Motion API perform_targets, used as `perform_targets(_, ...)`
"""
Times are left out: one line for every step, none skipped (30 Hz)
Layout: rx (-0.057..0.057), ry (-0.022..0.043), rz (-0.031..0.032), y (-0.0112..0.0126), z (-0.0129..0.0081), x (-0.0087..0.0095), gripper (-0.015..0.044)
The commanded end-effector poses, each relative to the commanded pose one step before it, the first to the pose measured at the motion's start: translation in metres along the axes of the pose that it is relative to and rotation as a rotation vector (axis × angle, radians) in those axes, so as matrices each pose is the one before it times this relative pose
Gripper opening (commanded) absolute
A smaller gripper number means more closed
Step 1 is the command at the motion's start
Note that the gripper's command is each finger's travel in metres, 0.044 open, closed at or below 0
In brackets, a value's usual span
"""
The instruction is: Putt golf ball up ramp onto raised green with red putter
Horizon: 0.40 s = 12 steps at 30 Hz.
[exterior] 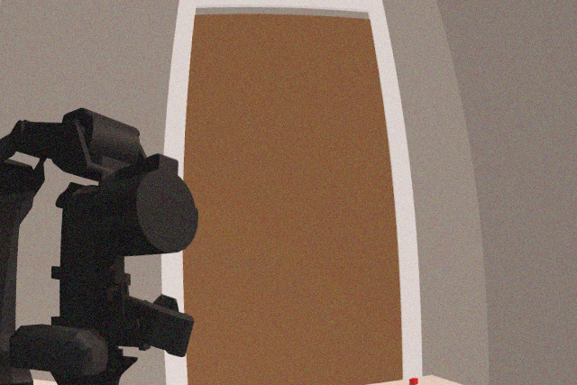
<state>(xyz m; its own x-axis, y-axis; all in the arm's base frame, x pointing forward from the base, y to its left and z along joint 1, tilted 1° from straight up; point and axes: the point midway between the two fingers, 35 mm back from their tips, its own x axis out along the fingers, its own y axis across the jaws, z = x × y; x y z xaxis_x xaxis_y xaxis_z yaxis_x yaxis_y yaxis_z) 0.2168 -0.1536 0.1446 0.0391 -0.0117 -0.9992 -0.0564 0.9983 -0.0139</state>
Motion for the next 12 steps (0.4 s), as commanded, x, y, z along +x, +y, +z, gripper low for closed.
perform_targets(-0.0001,-0.00283,-0.00226,-0.00055,0.0007,0.00003,0.0)
perform_targets(0.0,0.0,0.0,0.0,0.0,0.0,0.0)
perform_targets(0.0,0.0,0.0,0.0,0.0,0.0,0.0)
perform_targets(0.0,0.0,0.0,0.0,0.0,0.0,0.0)
perform_targets(0.0,0.0,0.0,0.0,0.0,0.0,0.0)
perform_targets(0.0,0.0,0.0,0.0,0.0,0.0,0.0)
perform_targets(0.0,0.0,0.0,0.0,0.0,0.0,0.0)
perform_targets(0.0,0.0,0.0,0.0,0.0,0.0,0.0)
perform_targets(0.0,0.0,0.0,0.0,0.0,0.0,0.0)
perform_targets(0.0,0.0,0.0,0.0,0.0,0.0,0.0)
perform_targets(0.0,0.0,0.0,0.0,0.0,0.0,0.0)
perform_targets(0.0,0.0,0.0,0.0,0.0,0.0,0.0)
